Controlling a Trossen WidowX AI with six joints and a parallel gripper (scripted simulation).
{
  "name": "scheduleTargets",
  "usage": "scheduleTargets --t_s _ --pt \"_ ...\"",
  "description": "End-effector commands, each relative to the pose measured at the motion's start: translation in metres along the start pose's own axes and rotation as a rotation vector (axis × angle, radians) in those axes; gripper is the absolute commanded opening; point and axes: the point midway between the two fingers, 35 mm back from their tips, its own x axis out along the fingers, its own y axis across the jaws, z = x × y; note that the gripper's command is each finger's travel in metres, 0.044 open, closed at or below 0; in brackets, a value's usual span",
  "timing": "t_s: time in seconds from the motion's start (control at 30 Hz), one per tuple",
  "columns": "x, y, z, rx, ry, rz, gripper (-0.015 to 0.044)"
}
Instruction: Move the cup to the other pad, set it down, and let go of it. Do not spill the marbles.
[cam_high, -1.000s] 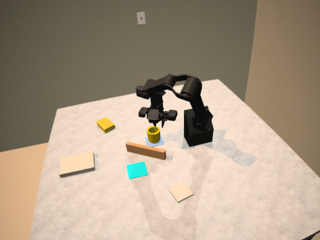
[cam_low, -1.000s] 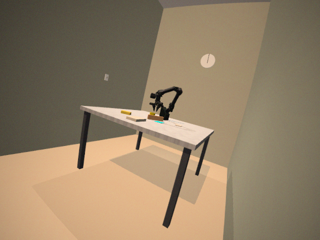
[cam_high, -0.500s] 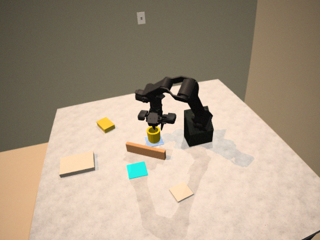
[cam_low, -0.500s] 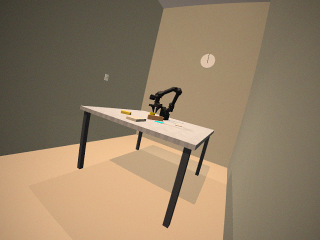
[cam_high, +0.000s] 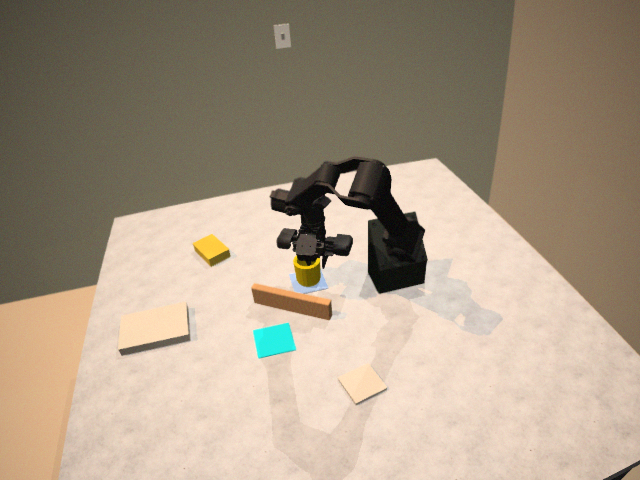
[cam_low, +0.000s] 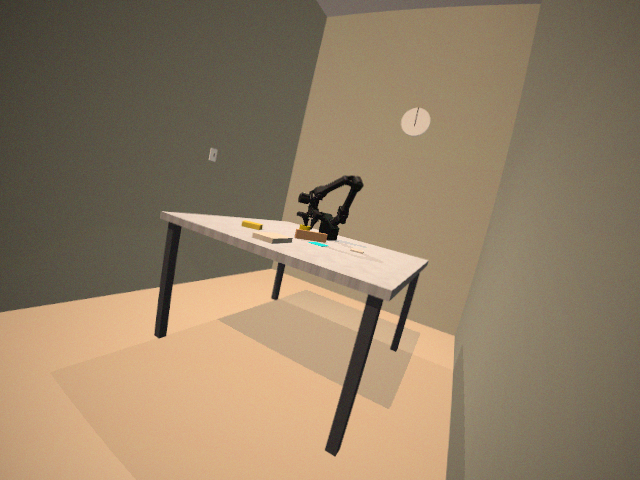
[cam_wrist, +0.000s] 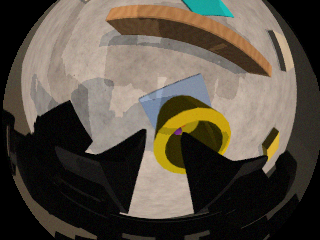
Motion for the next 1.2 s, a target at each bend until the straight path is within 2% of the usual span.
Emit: scheduleTargets --t_s 0.0,0.3,1.1,1.17 --pt "0.0073 0.0031 0.0002 0.008 -0.006 0.005 0.0167" --pt "0.0159 0.0043 0.0007 0.008 -0.007 0.006 0.0167" --pt "0.0139 0.0022 0.0007 0.0 -0.002 0.004 0.0" --pt "0.0121 0.0018 0.0007 0.0 -0.002 0.004 0.0"
